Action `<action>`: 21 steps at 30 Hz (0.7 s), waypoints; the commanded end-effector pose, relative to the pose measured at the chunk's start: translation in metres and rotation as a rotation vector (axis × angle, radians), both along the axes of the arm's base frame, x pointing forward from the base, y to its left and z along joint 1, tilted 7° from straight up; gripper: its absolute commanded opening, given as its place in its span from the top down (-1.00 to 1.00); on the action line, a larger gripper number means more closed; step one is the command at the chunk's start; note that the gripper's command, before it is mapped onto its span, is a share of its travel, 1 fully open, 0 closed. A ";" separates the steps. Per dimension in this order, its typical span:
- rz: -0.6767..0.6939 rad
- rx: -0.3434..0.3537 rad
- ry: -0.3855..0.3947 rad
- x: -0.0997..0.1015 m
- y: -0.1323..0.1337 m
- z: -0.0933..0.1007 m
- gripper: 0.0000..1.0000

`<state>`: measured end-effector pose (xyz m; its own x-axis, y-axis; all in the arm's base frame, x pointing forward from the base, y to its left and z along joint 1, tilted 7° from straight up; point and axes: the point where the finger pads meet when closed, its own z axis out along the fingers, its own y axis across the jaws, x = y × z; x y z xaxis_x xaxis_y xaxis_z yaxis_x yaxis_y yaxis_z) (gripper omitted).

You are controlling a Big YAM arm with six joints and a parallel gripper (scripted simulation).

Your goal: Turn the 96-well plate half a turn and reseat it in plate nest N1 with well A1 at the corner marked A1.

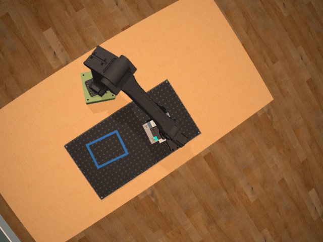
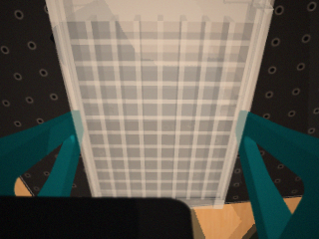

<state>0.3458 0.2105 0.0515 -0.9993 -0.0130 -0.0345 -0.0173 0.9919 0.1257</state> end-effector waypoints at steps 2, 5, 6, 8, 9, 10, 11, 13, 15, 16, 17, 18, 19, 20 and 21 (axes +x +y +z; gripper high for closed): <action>0.184 0.000 -0.044 0.009 0.000 0.012 1.00; 0.282 -0.005 -0.056 0.008 -0.001 0.011 1.00; 0.315 -0.006 -0.059 0.007 -0.001 0.011 1.00; 0.348 -0.008 -0.063 0.007 -0.002 0.011 1.00; 0.348 -0.008 -0.063 0.007 -0.002 0.011 1.00; 0.380 -0.009 -0.067 0.007 -0.002 0.011 1.00; 0.414 -0.011 -0.071 0.006 -0.002 0.011 1.00; 0.481 -0.014 -0.078 0.005 -0.002 0.010 1.00; 0.548 -0.016 -0.086 0.004 -0.002 0.010 1.00; 0.581 -0.018 -0.089 0.003 -0.003 0.010 1.00; 0.614 -0.019 -0.093 0.003 -0.003 0.010 1.00; 0.647 -0.021 -0.097 0.002 -0.003 0.010 1.00; 0.680 -0.022 -0.100 0.002 -0.004 0.009 1.00; 0.713 -0.023 -0.104 0.002 -0.004 0.009 1.00; 0.746 -0.025 -0.108 0.001 -0.004 0.009 1.00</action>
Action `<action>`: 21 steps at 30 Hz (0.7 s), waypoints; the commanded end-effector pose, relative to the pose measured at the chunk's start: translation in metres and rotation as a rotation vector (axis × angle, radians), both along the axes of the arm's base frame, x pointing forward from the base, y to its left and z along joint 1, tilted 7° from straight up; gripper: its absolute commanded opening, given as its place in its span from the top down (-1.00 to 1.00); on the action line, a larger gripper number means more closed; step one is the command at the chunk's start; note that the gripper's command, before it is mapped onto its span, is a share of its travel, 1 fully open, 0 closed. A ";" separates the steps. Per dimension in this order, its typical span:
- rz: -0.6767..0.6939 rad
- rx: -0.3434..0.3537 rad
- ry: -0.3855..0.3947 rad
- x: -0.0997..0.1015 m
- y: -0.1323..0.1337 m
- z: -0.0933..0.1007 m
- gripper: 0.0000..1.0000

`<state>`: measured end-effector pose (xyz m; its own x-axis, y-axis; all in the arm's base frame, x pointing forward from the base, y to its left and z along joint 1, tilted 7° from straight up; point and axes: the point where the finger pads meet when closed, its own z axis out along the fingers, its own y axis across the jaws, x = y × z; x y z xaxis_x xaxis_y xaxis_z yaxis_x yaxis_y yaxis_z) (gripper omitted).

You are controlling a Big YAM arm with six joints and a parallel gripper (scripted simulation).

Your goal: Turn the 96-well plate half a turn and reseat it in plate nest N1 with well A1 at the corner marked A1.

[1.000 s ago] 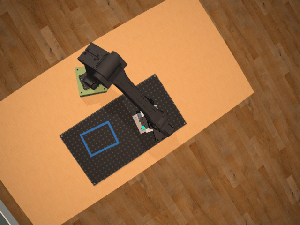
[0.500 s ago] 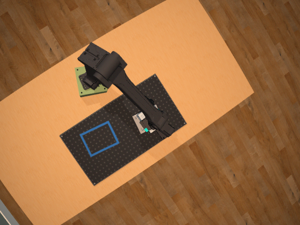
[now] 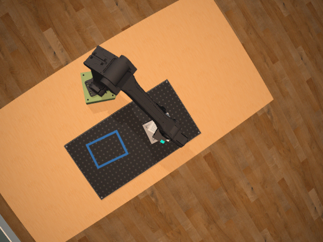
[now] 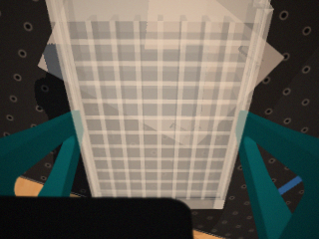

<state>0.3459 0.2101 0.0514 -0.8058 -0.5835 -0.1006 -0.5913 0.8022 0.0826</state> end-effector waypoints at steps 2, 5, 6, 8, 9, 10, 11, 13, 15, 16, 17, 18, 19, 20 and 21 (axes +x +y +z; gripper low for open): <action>0.201 -0.001 -0.042 0.003 -0.003 0.011 1.00; 0.234 -0.001 -0.050 0.004 -0.002 0.012 1.00; 0.267 -0.002 -0.055 0.005 -0.002 0.013 1.00; 0.333 -0.005 -0.064 0.004 -0.002 0.013 1.00; 0.366 -0.006 -0.068 0.004 -0.002 0.012 1.00; 0.400 -0.008 -0.072 0.004 -0.002 0.012 1.00; 0.433 -0.009 -0.076 0.004 -0.003 0.012 1.00; 0.498 -0.012 -0.084 0.003 -0.003 0.012 1.00; 0.564 -0.015 -0.092 0.003 -0.003 0.012 1.00; 0.597 -0.016 -0.096 0.003 -0.003 0.012 1.00; 0.630 -0.018 -0.100 0.003 -0.003 0.012 1.00; 0.663 -0.019 -0.104 0.003 -0.003 0.012 1.00; 0.696 -0.020 -0.108 0.002 -0.003 0.012 1.00; 0.730 -0.022 -0.112 0.002 -0.003 0.012 1.00; 0.730 -0.022 -0.112 0.002 -0.003 0.012 1.00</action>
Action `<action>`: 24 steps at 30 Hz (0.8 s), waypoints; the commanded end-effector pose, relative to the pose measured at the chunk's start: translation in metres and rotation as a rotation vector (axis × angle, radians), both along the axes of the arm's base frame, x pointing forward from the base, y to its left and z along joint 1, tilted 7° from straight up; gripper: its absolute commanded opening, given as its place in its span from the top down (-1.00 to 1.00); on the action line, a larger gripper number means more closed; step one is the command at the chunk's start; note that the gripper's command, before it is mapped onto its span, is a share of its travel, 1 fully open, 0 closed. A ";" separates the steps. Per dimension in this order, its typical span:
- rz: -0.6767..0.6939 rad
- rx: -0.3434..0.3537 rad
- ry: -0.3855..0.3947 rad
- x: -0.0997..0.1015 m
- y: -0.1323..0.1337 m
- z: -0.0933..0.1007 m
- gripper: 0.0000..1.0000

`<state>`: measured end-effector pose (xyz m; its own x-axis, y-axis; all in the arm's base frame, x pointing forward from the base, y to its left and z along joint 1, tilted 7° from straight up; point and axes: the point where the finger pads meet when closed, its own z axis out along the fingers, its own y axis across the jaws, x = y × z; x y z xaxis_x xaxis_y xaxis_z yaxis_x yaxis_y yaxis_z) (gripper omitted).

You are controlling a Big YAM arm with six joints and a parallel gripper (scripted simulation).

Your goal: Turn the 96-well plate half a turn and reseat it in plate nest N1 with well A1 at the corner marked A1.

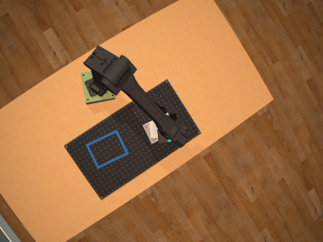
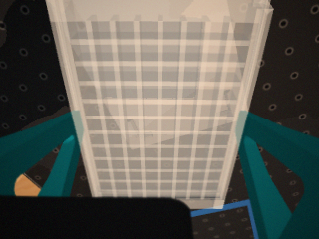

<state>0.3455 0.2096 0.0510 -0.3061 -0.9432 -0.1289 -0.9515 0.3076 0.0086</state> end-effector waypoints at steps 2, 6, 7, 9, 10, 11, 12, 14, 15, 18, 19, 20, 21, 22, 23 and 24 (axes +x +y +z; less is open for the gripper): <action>0.142 0.004 -0.036 0.003 -0.003 0.012 1.00; 0.274 -0.002 -0.052 0.002 -0.003 0.012 1.00; 0.307 -0.003 -0.056 0.002 -0.003 0.012 1.00; 0.349 -0.005 -0.061 0.001 -0.004 0.012 1.00; 0.348 -0.005 -0.064 0.002 -0.003 0.012 1.00; 0.348 -0.004 -0.064 0.003 -0.003 0.012 1.00; 0.348 -0.004 -0.064 0.003 -0.003 0.012 1.00; 0.349 -0.005 -0.063 0.002 -0.003 0.012 1.00; 0.349 -0.005 -0.063 0.002 -0.003 0.012 1.00; 0.349 -0.005 -0.063 0.002 -0.003 0.012 1.00; 0.350 -0.005 -0.062 0.002 -0.003 0.012 1.00; 0.349 -0.005 -0.062 0.002 -0.003 0.012 1.00; 0.349 -0.005 -0.062 0.002 -0.003 0.012 1.00; 0.349 -0.005 -0.062 0.002 -0.003 0.012 1.00; 0.349 -0.005 -0.062 0.002 -0.003 0.012 1.00; 0.345 -0.005 -0.062 0.002 -0.003 0.012 1.00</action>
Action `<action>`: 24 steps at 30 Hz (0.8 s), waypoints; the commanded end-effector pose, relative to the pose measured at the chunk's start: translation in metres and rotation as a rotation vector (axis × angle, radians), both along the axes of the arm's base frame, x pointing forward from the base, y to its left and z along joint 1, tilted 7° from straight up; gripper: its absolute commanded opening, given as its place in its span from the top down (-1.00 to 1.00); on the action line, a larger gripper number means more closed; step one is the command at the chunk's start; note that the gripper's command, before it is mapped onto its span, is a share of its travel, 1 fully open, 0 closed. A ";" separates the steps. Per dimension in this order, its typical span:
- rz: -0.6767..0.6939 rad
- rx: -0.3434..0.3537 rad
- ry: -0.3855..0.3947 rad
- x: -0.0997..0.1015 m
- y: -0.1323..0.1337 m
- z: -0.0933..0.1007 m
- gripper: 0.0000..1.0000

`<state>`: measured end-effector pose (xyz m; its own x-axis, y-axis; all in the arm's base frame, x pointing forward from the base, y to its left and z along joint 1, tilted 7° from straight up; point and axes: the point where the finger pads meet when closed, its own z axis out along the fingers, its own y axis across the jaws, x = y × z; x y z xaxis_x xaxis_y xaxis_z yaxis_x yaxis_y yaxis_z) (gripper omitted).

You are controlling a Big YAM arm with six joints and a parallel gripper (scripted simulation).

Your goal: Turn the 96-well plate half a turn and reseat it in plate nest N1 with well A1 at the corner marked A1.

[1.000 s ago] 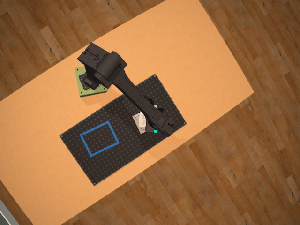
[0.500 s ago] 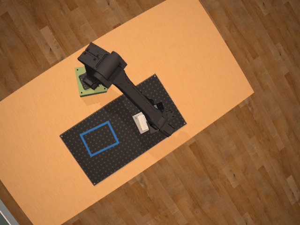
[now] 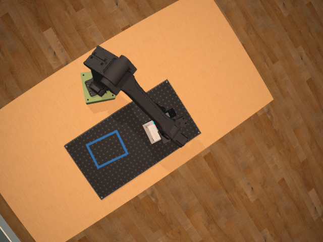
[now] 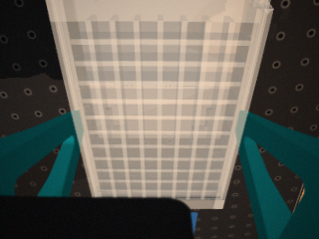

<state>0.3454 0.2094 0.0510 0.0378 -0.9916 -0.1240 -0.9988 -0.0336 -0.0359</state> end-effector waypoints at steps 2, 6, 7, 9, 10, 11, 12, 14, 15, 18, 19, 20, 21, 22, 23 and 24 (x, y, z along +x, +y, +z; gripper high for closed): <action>-0.002 0.009 -0.016 0.002 -0.003 0.012 1.00; -0.002 0.009 -0.016 0.002 -0.003 0.012 1.00; -0.002 0.009 -0.016 0.002 -0.003 0.012 1.00; -0.002 0.009 -0.016 0.001 -0.003 0.012 1.00; -0.002 0.009 -0.016 0.001 -0.003 0.012 1.00; -0.002 0.009 -0.016 0.001 -0.003 0.012 1.00; -0.002 0.009 -0.016 0.001 -0.004 0.012 1.00; -0.002 0.009 -0.016 0.001 -0.004 0.011 1.00; -0.002 0.009 -0.015 0.001 -0.004 0.011 1.00; -0.002 0.009 -0.015 0.001 -0.004 0.011 1.00; -0.002 0.010 -0.018 0.002 -0.003 0.012 1.00; -0.001 0.019 -0.032 0.011 0.005 0.014 1.00; -0.001 0.019 -0.032 0.011 0.005 0.014 1.00; -0.001 0.019 -0.032 0.011 0.005 0.014 1.00; -0.001 0.019 -0.032 0.011 0.005 0.014 1.00; -0.002 0.008 -0.013 0.003 -0.002 0.003 1.00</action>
